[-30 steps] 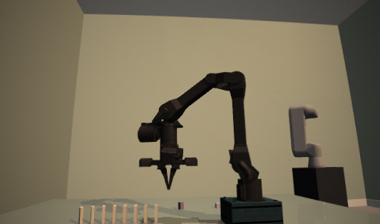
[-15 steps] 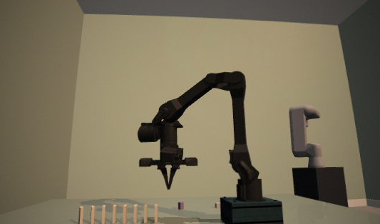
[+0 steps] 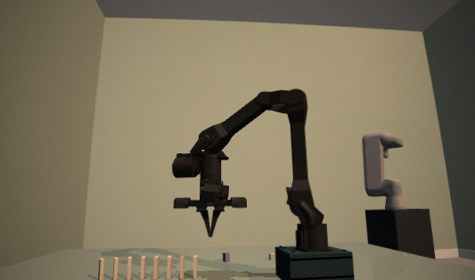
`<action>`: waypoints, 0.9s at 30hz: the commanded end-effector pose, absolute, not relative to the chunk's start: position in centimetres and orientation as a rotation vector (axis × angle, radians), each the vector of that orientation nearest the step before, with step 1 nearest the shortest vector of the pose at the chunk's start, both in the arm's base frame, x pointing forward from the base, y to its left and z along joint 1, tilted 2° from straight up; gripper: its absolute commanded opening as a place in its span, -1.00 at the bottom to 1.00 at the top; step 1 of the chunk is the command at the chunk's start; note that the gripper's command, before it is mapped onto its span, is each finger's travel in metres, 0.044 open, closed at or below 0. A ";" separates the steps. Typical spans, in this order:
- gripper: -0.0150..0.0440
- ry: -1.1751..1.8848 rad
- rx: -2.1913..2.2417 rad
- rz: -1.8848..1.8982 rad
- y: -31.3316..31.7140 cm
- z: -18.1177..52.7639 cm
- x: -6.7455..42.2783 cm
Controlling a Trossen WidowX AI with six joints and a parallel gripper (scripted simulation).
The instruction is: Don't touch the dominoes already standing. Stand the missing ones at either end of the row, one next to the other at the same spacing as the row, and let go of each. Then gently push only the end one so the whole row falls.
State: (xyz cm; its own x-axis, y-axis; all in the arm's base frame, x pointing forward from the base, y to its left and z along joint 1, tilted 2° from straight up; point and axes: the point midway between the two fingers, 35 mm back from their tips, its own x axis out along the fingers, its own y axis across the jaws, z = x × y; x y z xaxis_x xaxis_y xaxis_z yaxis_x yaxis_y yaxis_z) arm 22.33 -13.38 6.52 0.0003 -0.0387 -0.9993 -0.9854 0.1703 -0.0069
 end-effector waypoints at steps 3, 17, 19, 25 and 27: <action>-0.49 1.315 -1.109 1.062 -13.7 0.8 22.3; -0.49 1.312 -1.113 1.064 -13.8 -1.4 23.1; -0.49 1.311 -1.113 1.064 -13.9 -1.3 23.4; -0.49 1.311 -1.114 1.063 -14.1 -1.3 24.4; -0.49 1.311 -1.114 1.063 -14.2 -1.3 24.7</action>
